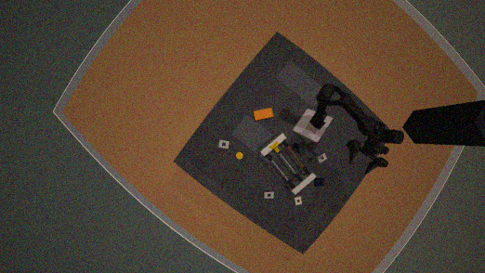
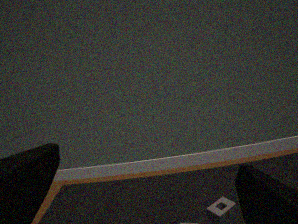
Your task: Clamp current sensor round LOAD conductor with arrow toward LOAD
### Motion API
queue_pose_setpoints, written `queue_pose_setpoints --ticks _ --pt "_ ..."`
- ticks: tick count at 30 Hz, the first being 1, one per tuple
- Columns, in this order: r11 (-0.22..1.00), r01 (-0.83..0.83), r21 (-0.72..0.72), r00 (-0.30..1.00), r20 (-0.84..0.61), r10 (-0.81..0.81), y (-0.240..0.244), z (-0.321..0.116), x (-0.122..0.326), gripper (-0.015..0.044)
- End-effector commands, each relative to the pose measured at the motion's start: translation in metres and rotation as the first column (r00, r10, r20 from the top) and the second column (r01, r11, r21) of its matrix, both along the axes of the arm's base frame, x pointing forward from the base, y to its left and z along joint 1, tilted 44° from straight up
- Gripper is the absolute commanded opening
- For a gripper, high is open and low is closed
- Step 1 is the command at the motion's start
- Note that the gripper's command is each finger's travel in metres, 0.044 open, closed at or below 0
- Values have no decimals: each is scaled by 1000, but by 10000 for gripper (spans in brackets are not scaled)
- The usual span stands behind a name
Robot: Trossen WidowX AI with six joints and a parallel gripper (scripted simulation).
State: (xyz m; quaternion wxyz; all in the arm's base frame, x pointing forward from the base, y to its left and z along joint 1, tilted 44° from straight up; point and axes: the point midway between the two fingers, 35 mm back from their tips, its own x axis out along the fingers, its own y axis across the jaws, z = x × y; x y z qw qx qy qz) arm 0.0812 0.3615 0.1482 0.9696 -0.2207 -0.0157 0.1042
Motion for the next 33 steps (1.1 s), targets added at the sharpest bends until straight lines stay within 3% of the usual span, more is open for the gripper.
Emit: queue_pose_setpoints --ticks 1,4,8,17,25,33 --pt "1000 -2 -2 1000 -7 2 0 -1 2 426" --pt "1000 -12 -15 994 -106 10 0 -6 25 440" --pt "997 65 37 974 -218 -55 -21 5 88 440" --pt "962 187 200 929 -354 -107 -102 43 199 440" --pt "908 236 346 934 -340 -113 -201 85 251 440" --pt "871 219 440 970 -192 -147 -302 136 257 440"
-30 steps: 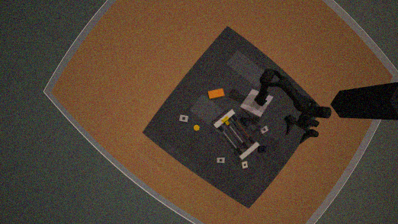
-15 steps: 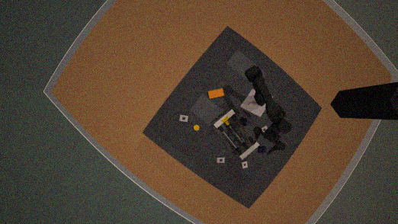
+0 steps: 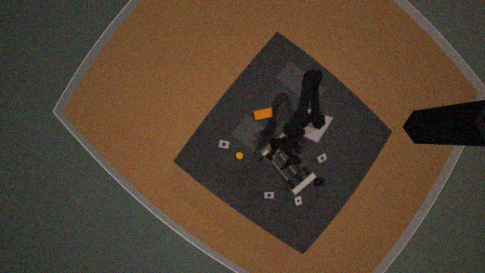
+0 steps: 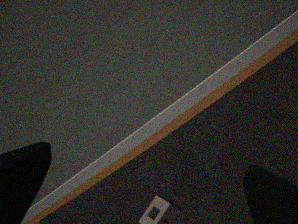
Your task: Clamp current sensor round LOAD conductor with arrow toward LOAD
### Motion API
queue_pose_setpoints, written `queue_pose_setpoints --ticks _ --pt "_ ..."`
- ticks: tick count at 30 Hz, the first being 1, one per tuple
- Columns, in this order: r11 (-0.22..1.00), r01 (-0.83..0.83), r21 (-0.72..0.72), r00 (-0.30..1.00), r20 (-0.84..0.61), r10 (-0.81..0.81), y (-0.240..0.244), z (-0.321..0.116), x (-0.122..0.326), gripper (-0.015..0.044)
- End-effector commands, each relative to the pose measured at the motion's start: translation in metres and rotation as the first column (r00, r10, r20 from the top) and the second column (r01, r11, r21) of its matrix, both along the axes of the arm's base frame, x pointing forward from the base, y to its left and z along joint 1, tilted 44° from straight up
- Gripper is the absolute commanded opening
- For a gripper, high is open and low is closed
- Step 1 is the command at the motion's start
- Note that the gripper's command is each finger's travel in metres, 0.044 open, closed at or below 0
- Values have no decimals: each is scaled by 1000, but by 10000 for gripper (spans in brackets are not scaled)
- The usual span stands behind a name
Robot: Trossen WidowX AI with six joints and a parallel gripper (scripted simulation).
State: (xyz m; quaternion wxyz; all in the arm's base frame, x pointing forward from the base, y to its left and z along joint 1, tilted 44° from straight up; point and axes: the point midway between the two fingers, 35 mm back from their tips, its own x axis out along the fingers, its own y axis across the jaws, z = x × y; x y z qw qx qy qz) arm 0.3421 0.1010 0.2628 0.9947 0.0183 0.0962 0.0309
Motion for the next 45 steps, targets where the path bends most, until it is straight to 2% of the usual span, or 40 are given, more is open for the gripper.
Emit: queue_pose_setpoints --ticks 1,6,11,13,17,20,23,26,32,45 --pt "1000 28 8 994 110 -28 -53 29 -7 440" --pt "998 65 -25 970 236 -57 -99 59 -25 440" --pt "997 69 -21 972 227 -63 -101 58 -25 440" --pt "995 98 19 988 116 -100 -98 37 -18 440" --pt "973 227 37 955 -206 -215 -87 -23 -14 440" --pt "945 323 -51 866 -388 -316 -81 -58 -25 440" --pt "887 395 -241 734 -498 -462 -79 -85 -47 440" --pt "784 406 -469 635 -473 -611 -78 -89 -68 440" --pt "670 376 -639 610 -374 -699 -76 -78 -80 440" --pt "663 372 -650 608 -369 -702 -76 -77 -81 440"
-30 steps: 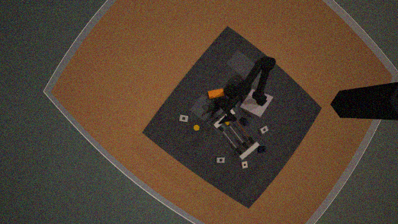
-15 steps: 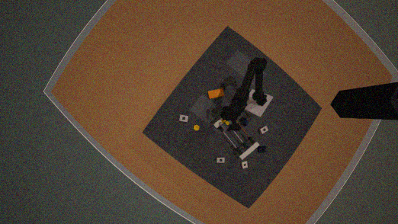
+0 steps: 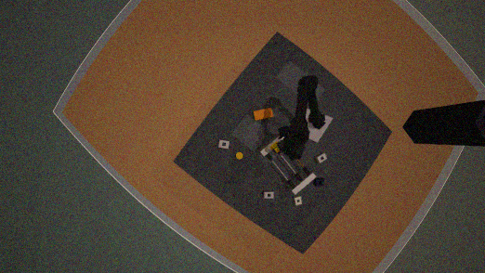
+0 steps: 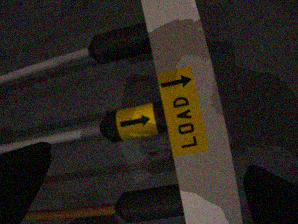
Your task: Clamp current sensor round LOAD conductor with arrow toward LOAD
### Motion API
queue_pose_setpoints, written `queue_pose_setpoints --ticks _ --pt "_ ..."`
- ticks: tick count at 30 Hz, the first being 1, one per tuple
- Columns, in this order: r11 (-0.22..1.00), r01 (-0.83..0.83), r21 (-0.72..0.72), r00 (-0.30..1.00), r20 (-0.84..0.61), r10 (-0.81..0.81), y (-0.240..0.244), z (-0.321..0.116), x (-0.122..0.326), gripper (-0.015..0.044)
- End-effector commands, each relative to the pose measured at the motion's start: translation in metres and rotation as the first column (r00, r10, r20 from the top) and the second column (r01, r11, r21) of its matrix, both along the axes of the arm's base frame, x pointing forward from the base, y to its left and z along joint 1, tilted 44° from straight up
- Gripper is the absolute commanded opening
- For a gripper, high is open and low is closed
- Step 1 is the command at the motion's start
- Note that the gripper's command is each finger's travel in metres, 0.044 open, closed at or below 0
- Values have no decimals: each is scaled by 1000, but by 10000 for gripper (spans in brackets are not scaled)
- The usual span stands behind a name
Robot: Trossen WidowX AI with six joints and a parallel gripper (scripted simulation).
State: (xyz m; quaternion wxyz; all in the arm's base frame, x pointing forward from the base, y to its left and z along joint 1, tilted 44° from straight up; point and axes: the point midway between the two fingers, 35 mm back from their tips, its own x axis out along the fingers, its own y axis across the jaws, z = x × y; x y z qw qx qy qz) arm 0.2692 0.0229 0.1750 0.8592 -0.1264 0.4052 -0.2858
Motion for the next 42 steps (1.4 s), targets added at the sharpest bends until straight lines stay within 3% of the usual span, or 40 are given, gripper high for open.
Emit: queue_pose_setpoints --ticks 1,24,34,42 --pt "984 -7 -175 999 -41 0 2 10 -8 440" --pt "985 -9 -173 999 -48 0 4 7 -9 440" --pt "995 8 -99 893 -447 -52 46 -131 -72 440" --pt "995 17 -103 879 -472 -64 46 -139 -79 440"
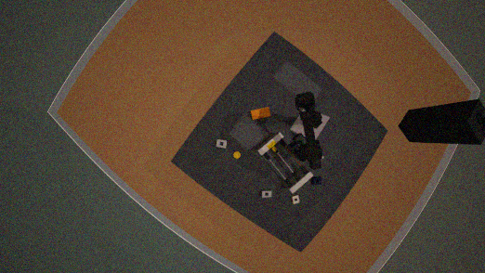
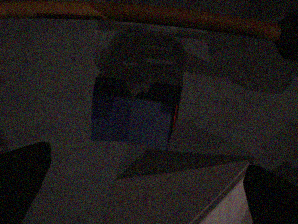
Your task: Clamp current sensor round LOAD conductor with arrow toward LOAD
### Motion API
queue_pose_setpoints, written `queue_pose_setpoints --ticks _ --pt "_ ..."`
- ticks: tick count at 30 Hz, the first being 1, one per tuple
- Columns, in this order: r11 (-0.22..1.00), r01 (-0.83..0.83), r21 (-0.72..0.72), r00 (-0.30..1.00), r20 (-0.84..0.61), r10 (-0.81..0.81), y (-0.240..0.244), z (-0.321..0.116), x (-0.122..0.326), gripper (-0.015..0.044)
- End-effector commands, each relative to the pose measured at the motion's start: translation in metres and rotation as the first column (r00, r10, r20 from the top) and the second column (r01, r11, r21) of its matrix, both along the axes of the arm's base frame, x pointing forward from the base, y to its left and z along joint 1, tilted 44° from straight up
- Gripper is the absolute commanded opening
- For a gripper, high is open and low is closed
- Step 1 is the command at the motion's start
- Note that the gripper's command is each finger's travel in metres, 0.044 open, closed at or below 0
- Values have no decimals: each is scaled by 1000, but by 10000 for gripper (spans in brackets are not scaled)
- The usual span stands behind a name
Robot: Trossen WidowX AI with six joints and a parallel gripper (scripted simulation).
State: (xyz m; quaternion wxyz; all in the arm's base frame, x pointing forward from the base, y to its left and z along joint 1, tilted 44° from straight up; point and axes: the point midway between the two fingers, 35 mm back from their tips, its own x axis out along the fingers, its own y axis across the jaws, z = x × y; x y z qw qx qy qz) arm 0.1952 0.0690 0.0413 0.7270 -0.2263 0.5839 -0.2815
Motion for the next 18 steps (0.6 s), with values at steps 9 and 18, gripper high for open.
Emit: queue_pose_setpoints --ticks 9,18 --pt "1000 11 2 1000 -17 -10 -8 -15 -2 440" --pt "1000 10 3 1000 -17 -10 -18 -27 1 440"
